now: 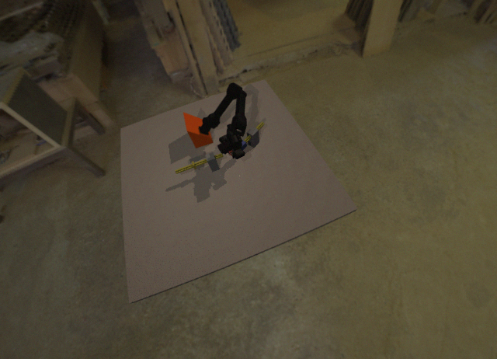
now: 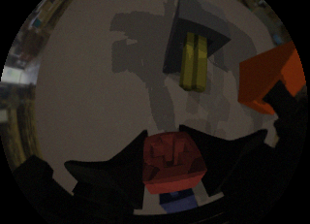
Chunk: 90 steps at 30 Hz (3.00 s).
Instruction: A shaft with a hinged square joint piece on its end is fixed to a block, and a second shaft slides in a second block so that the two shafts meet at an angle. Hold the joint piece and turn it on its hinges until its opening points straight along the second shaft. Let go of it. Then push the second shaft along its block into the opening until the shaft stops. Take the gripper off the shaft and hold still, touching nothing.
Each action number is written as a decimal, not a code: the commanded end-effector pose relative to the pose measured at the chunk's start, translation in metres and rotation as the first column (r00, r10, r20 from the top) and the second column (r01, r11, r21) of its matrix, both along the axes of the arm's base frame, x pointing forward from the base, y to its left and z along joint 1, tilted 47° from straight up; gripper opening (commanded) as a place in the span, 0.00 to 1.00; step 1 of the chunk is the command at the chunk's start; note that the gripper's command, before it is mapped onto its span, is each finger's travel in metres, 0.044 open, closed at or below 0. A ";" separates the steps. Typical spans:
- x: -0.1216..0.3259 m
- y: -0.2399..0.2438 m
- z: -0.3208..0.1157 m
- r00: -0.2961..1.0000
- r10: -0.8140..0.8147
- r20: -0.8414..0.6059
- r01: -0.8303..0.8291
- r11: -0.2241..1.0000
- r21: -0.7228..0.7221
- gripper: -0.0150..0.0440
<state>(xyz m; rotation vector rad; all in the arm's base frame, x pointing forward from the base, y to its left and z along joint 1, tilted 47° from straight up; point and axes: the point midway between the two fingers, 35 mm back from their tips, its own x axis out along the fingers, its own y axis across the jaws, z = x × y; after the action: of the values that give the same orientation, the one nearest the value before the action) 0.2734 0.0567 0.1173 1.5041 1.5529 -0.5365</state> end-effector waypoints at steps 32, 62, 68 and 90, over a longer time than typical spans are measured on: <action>0.000 0.000 0.000 1.000 0.000 0.000 0.000 1.000 0.000 0.33; -0.011 0.007 -0.012 0.974 -0.095 -0.208 0.149 0.953 0.264 0.25; -0.012 0.009 -0.013 0.965 -0.110 -0.238 0.181 0.936 0.303 0.25; -0.012 0.009 -0.013 0.967 -0.108 -0.232 0.177 0.938 0.299 0.43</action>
<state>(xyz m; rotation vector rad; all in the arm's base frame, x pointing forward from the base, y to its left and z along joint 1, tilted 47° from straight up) 0.2612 0.0657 0.1040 1.8674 1.7675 -0.5643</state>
